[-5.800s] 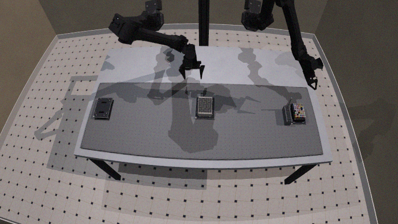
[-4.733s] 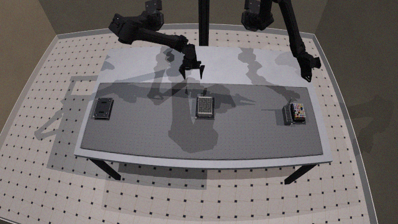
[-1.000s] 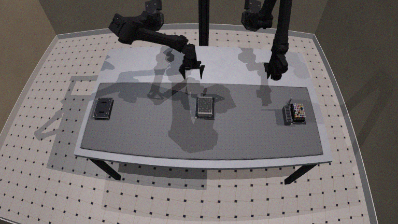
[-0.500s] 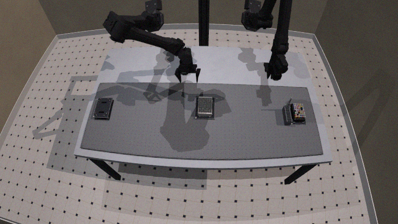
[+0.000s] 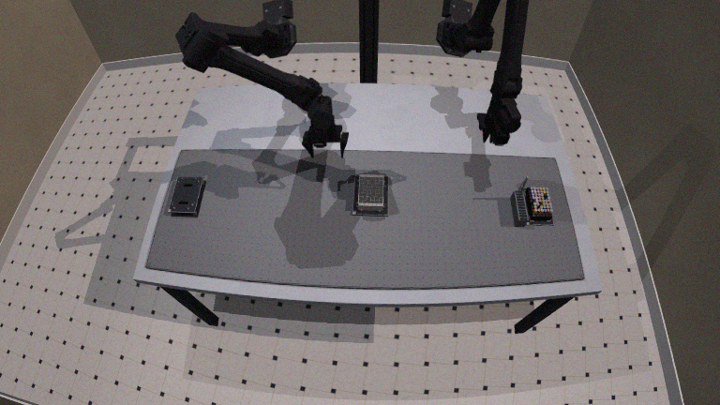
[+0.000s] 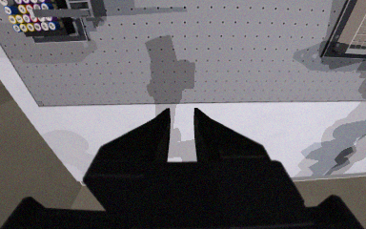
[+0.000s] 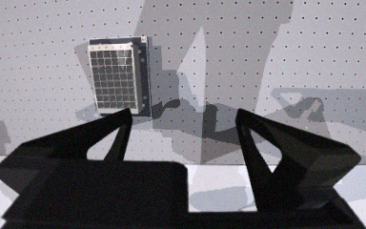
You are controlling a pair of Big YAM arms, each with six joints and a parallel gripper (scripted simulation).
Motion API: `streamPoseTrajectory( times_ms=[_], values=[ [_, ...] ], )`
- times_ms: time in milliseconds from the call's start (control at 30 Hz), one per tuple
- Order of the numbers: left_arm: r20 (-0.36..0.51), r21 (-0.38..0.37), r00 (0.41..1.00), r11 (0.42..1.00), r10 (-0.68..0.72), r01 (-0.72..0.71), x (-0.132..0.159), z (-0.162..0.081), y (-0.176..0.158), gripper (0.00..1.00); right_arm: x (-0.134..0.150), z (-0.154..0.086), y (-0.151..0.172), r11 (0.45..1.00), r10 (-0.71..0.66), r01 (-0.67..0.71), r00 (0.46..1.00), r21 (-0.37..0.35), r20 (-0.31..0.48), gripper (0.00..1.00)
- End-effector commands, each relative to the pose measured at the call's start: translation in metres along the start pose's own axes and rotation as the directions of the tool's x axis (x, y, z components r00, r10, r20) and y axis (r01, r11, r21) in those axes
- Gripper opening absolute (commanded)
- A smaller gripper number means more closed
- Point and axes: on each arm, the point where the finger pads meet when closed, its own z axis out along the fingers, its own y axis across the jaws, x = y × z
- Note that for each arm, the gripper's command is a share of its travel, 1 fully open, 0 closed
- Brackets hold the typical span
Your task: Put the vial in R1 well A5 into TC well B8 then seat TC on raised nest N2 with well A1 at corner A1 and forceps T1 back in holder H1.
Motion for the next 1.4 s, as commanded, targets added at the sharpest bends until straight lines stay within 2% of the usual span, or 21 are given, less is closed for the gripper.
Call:
streamPoseTrajectory(
  times_ms=[0, 167, 233, 400, 433, 667, 767, 967, 1000, 1067, 1133, 1267, 1300, 1367],
  values=[
    [0.013, -0.009, 1.0, 1.0, -0.015, 0.015, -0.008, -0.002, 0.004, 0.23, -0.008, 0.002, -0.019, 1.0, -0.014, 0.014, 1.0, 0.019, -0.006, 1.0],
    [0.013, -0.009, 1.0, 1.0, -0.015, 0.015, -0.008, -0.002, 0.004, 0.23, -0.017, 0.007, -0.037, 1.0, -0.003, 0.003, 1.0, 0.017, 0.007, 1.0],
    [0.013, -0.009, 1.0, 1.0, -0.015, 0.015, -0.008, -0.002, 0.004, 0.23, -0.023, 0.011, -0.043, 0.999, -0.02, 0.021, 0.999, 0.029, -0.031, 1.0],
    [0.013, -0.009, 1.0, 1.0, -0.015, 0.015, -0.008, -0.002, 0.004, 0.23, -0.018, 0.01, -0.057, 0.999, -0.029, 0.03, 0.999, 0.03, -0.043, 1.0],
    [0.013, -0.009, 1.0, 1.0, -0.015, 0.015, -0.008, -0.002, 0.004, 0.23, -0.027, 0.013, -0.058, 0.999, -0.028, 0.03, 0.998, 0.035, -0.055, 1.0],
    [0.013, -0.009, 1.0, 1.0, -0.015, 0.015, -0.008, -0.002, 0.004, 0.23, -0.023, 0.013, -0.088, 0.998, -0.041, 0.044, 0.996, 0.039, -0.08, 1.0],
    [0.013, -0.009, 1.0, 1.0, -0.015, 0.015, -0.008, -0.002, 0.004, 0.23, -0.034, 0.016, -0.098, 0.998, -0.039, 0.043, 0.995, 0.044, -0.091, 1.0],
    [0.013, -0.009, 1.0, 1.0, -0.015, 0.015, -0.008, -0.002, 0.004, 0.23, -0.027, 0.013, -0.115, 0.997, -0.05, 0.055, 0.992, 0.046, -0.116, 1.0],
    [0.013, -0.009, 1.0, 1.0, -0.015, 0.015, -0.008, -0.002, 0.004, 0.23, -0.037, 0.015, -0.118, 0.997, -0.045, 0.052, 0.991, 0.05, -0.127, 1.0],
    [0.013, -0.009, 1.0, 1.0, -0.015, 0.015, -0.008, -0.002, 0.004, 0.23, -0.037, 0.014, -0.126, 0.997, -0.047, 0.055, 0.989, 0.052, -0.137, 1.0],
    [0.013, -0.009, 1.0, 1.0, -0.015, 0.015, -0.008, -0.002, 0.004, 0.23, -0.028, 0.01, -0.135, 0.997, -0.055, 0.063, 0.987, 0.051, -0.152, 1.0],
    [0.013, -0.009, 1.0, 1.0, -0.015, 0.015, -0.008, -0.002, 0.004, 0.23, -0.029, 0.008, -0.15, 0.997, -0.055, 0.063, 0.987, 0.05, -0.152, 1.0],
    [0.013, -0.009, 1.0, 1.0, -0.015, 0.015, -0.008, -0.002, 0.004, 0.23, -0.039, 0.01, -0.154, 0.997, -0.049, 0.059, 0.986, 0.055, -0.161, 1.0],
    [0.013, -0.009, 1.0, 1.0, -0.015, 0.015, -0.008, -0.002, 0.004, 0.23, -0.04, 0.008, -0.162, 0.997, -0.05, 0.06, 0.984, 0.056, -0.169, 1.0]
  ],
)
